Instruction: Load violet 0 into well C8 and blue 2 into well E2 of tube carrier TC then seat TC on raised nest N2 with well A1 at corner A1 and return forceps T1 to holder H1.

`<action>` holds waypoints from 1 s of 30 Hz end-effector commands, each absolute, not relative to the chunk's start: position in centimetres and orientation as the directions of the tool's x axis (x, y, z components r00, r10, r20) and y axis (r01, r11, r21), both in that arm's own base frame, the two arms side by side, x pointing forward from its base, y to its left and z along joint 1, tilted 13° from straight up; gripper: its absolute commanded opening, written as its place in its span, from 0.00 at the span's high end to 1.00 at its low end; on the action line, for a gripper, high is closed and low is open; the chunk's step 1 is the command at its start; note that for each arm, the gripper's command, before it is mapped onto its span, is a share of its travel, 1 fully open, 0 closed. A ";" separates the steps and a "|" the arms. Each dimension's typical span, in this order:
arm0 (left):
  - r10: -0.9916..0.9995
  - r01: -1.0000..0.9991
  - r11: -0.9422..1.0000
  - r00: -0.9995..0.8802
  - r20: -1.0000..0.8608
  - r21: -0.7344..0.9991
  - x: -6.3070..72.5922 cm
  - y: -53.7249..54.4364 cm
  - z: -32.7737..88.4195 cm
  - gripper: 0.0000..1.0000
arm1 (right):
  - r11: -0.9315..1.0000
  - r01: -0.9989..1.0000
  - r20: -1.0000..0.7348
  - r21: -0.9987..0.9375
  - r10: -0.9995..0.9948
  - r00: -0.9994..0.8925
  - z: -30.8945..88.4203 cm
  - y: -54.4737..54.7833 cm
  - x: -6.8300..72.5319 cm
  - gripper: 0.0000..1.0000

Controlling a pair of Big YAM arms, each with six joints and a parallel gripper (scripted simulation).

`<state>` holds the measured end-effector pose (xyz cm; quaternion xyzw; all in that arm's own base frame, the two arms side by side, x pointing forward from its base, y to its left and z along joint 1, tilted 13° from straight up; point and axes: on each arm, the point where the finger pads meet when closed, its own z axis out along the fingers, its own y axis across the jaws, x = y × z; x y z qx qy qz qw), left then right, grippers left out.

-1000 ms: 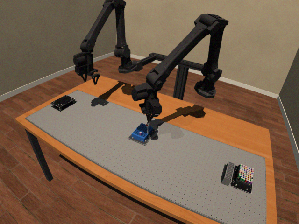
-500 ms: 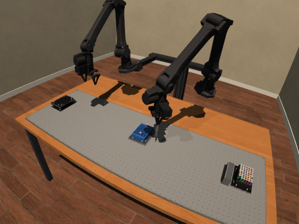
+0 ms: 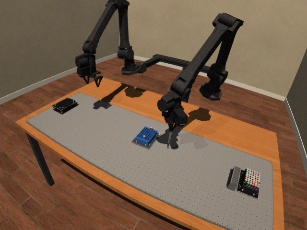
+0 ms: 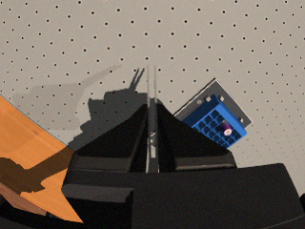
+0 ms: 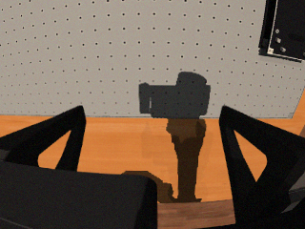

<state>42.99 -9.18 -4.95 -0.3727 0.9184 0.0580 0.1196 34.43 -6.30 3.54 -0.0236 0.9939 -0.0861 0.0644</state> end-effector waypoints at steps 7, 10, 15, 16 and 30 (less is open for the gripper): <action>-0.661 -0.687 0.727 -0.699 -0.275 -0.002 43.4 -5.4 -4.0 0.93 | 0.983 -0.003 -0.205 -0.183 -0.041 -0.978 6.0 -6.8 37.5 0.00; -0.661 -0.687 0.727 -0.698 -0.276 -0.004 43.4 -5.0 -3.8 0.93 | 0.983 -0.003 -0.205 -0.183 -0.041 -0.978 6.0 -6.8 37.5 0.00; -0.661 -0.686 0.727 -0.695 -0.284 -0.013 43.4 -3.0 -3.0 0.93 | 0.983 -0.003 -0.205 -0.183 -0.041 -0.978 6.0 -6.8 37.5 0.00; -0.661 -0.686 0.727 -0.695 -0.285 -0.013 43.4 -2.6 -2.9 0.93 | 0.983 -0.003 -0.205 -0.183 -0.041 -0.978 6.0 -6.8 37.5 0.00; -0.659 -0.686 0.728 -0.695 -0.288 -0.011 43.0 2.1 -2.0 0.93 | 0.983 -0.003 -0.205 -0.183 -0.041 -0.978 6.0 -6.8 37.5 0.00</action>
